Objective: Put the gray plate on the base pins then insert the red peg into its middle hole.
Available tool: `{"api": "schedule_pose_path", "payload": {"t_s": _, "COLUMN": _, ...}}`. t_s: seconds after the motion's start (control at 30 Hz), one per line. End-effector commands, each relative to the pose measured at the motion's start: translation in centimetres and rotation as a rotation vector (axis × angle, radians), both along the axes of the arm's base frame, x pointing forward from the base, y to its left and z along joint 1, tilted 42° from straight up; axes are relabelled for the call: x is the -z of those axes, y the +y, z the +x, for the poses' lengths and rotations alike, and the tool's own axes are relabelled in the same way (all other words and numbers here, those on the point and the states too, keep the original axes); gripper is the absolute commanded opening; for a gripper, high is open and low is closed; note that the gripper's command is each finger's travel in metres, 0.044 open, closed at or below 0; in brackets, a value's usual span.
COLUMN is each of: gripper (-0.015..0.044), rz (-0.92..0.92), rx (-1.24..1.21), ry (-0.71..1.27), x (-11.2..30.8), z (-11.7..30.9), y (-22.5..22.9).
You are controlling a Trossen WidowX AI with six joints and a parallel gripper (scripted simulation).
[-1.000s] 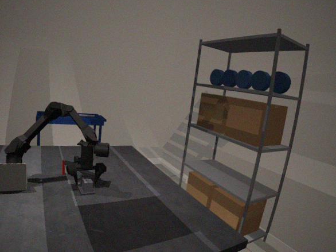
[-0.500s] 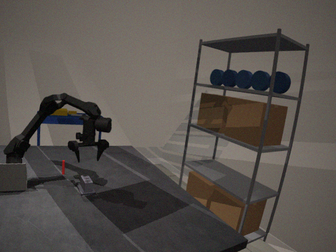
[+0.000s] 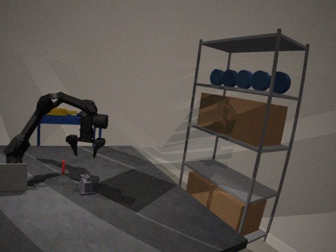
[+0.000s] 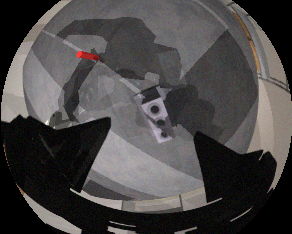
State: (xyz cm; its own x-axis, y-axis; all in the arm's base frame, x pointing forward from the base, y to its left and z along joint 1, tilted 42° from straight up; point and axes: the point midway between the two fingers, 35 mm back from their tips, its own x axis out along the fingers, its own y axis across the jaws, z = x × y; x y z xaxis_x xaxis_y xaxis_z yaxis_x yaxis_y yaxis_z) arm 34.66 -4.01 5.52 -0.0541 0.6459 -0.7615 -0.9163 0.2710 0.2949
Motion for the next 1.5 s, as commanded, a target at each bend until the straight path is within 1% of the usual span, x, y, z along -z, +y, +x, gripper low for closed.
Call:
{"api": "schedule_pose_path", "payload": {"t_s": 0.0, "gripper": 0.044, "rz": -0.022, "rx": 0.394, "ry": 0.357, "x": -2.9, "z": -2.1, "y": 3.3}}
{"api": "schedule_pose_path", "payload": {"t_s": 0.23, "gripper": 0.044, "rz": -0.057, "rx": 0.841, "ry": 0.742, "x": -5.9, "z": -4.8, "y": 6.4}}
{"api": "schedule_pose_path", "payload": {"t_s": 0.87, "gripper": 0.044, "rz": -0.122, "rx": 1.597, "ry": 1.407, "x": -9.3, "z": -10.2, "y": 10.7}}
{"api": "schedule_pose_path", "payload": {"t_s": 1.47, "gripper": 0.044, "rz": -0.123, "rx": 1.609, "ry": 1.417, "x": -9.1, "z": -10.3, "y": 10.8}}
